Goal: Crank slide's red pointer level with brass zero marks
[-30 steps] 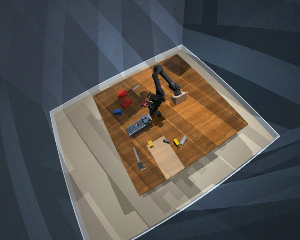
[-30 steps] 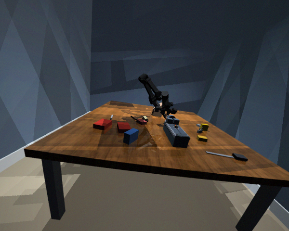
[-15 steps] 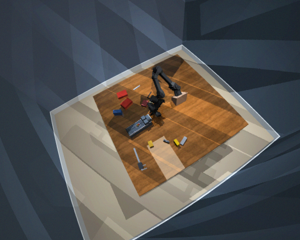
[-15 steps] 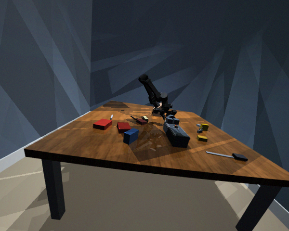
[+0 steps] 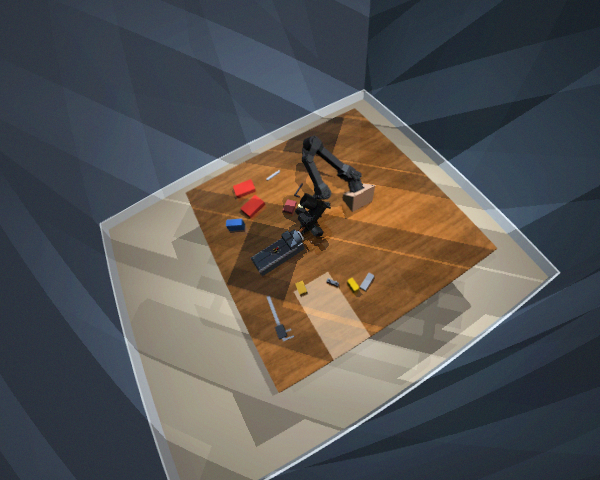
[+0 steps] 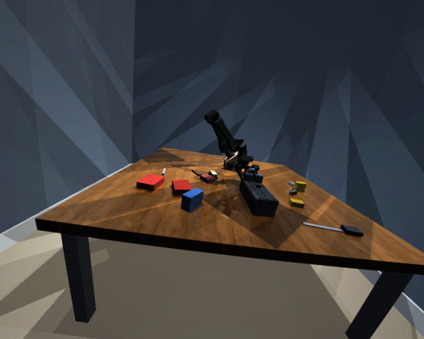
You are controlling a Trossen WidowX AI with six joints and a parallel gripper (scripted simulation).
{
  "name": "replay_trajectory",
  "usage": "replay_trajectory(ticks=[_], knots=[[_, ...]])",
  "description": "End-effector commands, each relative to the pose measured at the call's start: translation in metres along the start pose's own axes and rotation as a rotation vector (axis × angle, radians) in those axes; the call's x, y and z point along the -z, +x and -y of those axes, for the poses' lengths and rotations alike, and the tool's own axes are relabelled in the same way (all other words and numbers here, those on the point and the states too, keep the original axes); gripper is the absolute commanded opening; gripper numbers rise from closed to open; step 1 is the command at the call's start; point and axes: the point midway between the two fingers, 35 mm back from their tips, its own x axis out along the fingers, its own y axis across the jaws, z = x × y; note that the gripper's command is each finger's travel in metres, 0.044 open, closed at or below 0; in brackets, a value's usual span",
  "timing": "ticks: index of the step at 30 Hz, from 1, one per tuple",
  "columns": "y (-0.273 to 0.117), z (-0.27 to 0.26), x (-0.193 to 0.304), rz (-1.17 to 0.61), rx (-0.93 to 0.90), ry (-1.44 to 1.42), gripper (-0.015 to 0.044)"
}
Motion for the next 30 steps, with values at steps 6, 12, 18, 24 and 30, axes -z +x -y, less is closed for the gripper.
replay_trajectory(ticks=[6,12,18,24,30], knots=[[0.007,-0.011,0.008,-0.004,-0.009,-0.004,0.0],[0.009,-0.018,0.011,-0.004,-0.009,-0.004,0.0],[0.009,-0.024,0.012,-0.004,-0.009,-0.003,0.0],[0.009,-0.029,0.011,-0.004,-0.009,-0.003,0.0],[0.008,-0.033,0.01,-0.004,-0.009,-0.003,0.0]])
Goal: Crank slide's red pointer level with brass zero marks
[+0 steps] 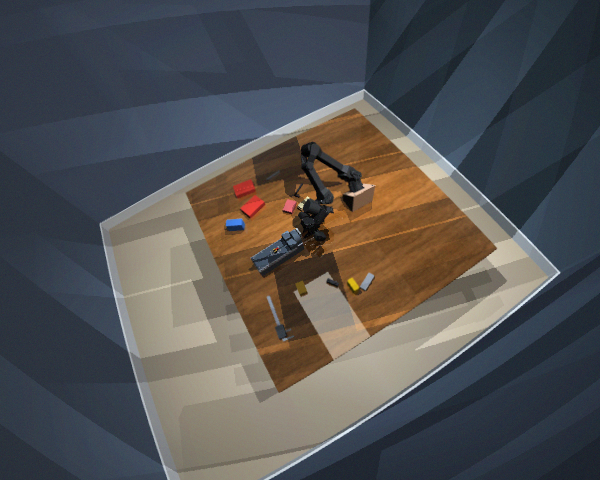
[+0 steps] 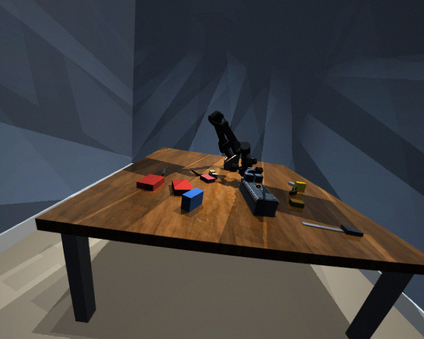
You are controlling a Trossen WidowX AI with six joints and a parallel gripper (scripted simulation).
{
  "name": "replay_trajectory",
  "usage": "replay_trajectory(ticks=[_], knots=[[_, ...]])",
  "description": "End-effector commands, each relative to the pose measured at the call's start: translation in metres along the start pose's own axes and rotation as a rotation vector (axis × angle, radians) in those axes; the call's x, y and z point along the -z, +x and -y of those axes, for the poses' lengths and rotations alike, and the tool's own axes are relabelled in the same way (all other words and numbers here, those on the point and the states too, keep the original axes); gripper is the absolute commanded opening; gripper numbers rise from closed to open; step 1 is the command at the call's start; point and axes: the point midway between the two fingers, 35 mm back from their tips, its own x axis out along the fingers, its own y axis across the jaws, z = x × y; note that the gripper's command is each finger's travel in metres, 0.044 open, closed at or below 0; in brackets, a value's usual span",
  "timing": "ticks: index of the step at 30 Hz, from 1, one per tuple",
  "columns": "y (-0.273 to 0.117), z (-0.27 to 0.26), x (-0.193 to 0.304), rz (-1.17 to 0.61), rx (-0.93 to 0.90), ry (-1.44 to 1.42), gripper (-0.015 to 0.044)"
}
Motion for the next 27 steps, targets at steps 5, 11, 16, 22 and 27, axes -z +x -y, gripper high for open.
replay_trajectory(ticks=[5,11,16,22,27], knots=[[-0.001,-0.011,0.0,0.0,-0.02,-0.01,0.0],[-0.002,-0.014,-0.001,0.0,-0.02,-0.009,0.0],[-0.003,-0.016,-0.002,0.001,-0.02,-0.009,0.0],[-0.004,-0.019,-0.003,0.001,-0.02,-0.009,0.0],[-0.005,-0.02,-0.004,0.001,-0.02,-0.009,0.0]])
